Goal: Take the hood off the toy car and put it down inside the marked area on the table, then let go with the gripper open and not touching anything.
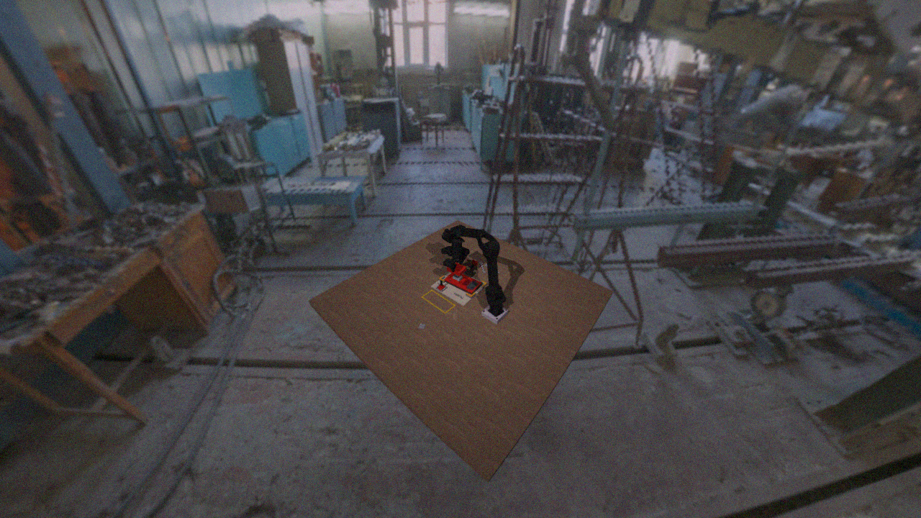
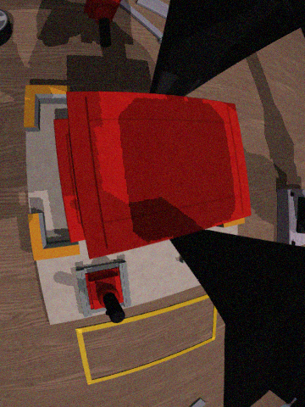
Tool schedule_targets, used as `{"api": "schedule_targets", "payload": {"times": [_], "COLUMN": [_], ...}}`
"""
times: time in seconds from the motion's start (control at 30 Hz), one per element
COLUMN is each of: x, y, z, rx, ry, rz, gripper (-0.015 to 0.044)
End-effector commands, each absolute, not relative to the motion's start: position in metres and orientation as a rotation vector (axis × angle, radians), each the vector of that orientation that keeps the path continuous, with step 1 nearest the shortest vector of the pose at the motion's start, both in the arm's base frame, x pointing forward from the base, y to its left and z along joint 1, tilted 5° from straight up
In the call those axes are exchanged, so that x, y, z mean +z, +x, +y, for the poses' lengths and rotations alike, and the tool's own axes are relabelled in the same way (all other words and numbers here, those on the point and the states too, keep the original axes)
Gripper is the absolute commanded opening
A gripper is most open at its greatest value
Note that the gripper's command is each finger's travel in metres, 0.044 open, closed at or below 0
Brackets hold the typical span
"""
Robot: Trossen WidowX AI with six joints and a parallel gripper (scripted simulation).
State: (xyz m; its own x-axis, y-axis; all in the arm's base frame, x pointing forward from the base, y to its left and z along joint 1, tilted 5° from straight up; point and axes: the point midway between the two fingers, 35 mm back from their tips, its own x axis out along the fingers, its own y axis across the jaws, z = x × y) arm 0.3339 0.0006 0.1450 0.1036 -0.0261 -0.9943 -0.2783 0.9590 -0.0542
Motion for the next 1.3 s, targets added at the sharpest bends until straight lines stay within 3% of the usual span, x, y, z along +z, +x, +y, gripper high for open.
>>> {"api": "schedule_targets", "payload": {"times": [0.0,1.27], "x": [0.145,0.142], "y": [0.333,0.272], "z": [0.017,0.177], "rx": [0.195,0.197], "ry": [-0.26,-0.232], "rz": [1.454,1.458], "gripper": [0.0,0.0]}}
